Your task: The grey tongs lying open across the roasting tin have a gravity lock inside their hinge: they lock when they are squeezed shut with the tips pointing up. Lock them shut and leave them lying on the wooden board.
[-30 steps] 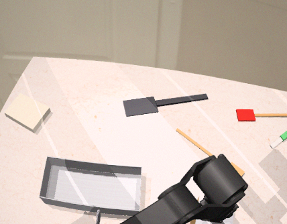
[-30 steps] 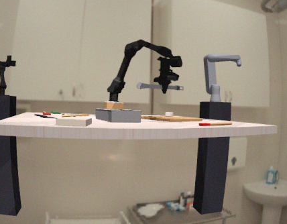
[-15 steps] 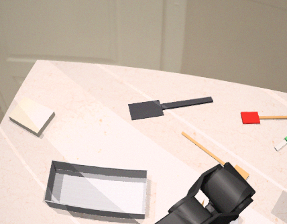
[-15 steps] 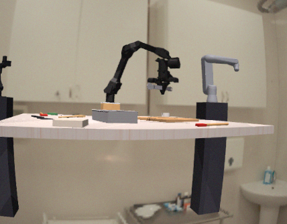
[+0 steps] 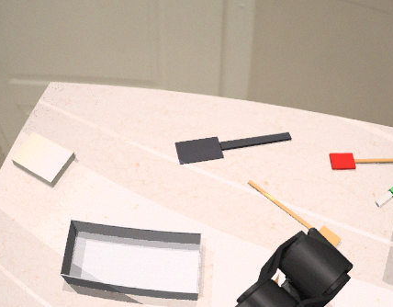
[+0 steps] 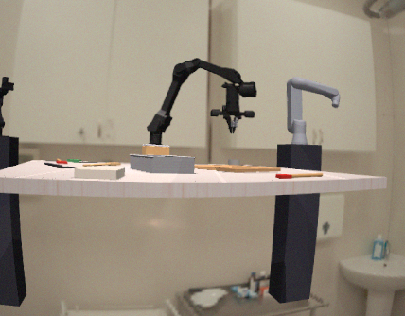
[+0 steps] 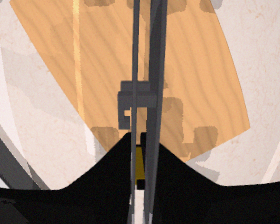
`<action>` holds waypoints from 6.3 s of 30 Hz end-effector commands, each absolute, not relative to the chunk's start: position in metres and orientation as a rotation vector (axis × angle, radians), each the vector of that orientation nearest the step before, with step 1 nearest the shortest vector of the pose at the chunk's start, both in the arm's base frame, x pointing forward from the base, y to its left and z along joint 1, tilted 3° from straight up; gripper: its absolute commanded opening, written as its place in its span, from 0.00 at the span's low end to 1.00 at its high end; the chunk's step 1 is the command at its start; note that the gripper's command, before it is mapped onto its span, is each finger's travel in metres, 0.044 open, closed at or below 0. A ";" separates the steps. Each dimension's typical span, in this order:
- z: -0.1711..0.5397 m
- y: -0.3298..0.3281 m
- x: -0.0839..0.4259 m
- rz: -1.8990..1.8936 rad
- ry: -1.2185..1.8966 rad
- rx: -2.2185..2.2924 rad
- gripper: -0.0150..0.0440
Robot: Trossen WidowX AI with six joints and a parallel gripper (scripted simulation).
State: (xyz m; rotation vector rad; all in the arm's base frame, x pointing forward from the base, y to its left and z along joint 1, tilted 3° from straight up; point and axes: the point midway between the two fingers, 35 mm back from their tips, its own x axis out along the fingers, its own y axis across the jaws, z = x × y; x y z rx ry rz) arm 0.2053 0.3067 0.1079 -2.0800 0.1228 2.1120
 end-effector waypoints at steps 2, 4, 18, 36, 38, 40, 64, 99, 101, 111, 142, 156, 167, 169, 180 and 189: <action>0.109 0.312 0.200 2.199 -0.084 -2.187 0.00; 0.110 0.314 0.197 2.233 -0.173 -2.225 0.00; 0.111 0.325 0.181 2.394 -0.799 -2.422 0.00; 0.099 0.334 0.184 2.227 -0.866 -2.571 0.00; 0.096 0.337 0.185 2.172 -0.885 -2.614 0.00; 0.094 0.339 0.185 2.116 -0.903 -2.656 0.00; 0.081 0.355 0.181 1.390 -1.016 -2.990 0.00; 0.103 0.308 0.153 0.530 -0.905 -2.998 0.00; 0.103 0.308 0.153 0.530 -0.905 -2.998 0.00; 0.103 0.308 0.153 0.530 -0.905 -2.998 0.00; 0.099 0.320 0.157 0.626 -0.936 -3.023 0.00; 0.087 0.346 0.171 0.979 -1.001 -3.051 0.00; 0.082 0.354 0.179 1.296 -1.013 -3.012 0.00; 0.081 0.355 0.181 1.356 -1.010 -2.997 0.00; 0.082 0.352 0.186 1.693 -0.984 -2.886 0.00; 0.088 0.345 0.186 1.966 -0.936 -2.750 0.00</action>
